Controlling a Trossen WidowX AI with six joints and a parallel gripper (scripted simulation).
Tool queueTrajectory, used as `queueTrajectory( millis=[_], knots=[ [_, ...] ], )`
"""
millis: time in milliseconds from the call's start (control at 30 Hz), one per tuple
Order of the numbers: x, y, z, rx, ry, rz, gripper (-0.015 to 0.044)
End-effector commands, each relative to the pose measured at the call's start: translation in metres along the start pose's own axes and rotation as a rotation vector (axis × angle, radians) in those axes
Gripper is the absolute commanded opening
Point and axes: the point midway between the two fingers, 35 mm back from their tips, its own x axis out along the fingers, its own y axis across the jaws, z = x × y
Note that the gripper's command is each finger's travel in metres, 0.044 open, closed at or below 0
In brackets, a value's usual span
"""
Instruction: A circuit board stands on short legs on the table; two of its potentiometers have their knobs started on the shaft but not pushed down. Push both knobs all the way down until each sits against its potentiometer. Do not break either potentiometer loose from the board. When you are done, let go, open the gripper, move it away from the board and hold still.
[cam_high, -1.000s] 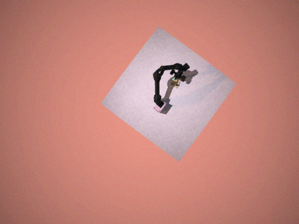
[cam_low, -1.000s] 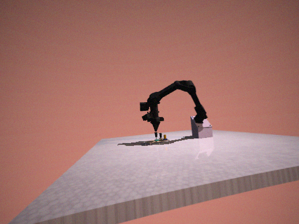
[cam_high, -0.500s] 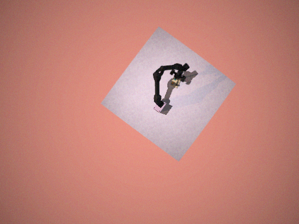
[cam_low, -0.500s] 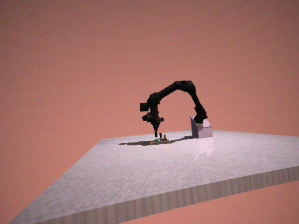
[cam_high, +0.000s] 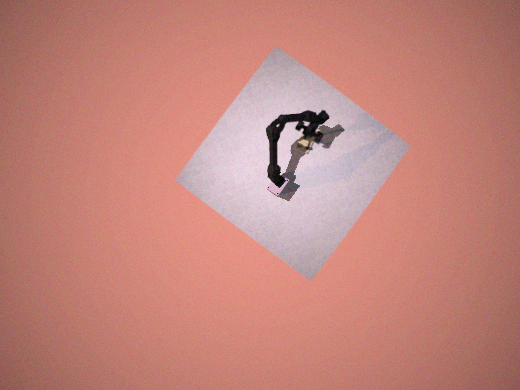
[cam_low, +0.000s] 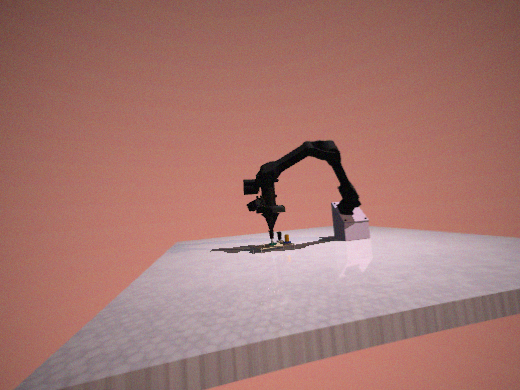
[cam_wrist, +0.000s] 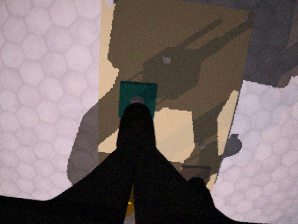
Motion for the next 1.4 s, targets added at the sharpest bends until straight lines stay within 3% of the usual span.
queueTrajectory(
  millis=[0,1367],
  knots=[
    [0.0000,0.0003,0.0000,0.004,0.000,0.003,0.0000],
    [0.0087,0.0004,0.0000,0.004,0.000,0.003,0.0000]
  ],
)
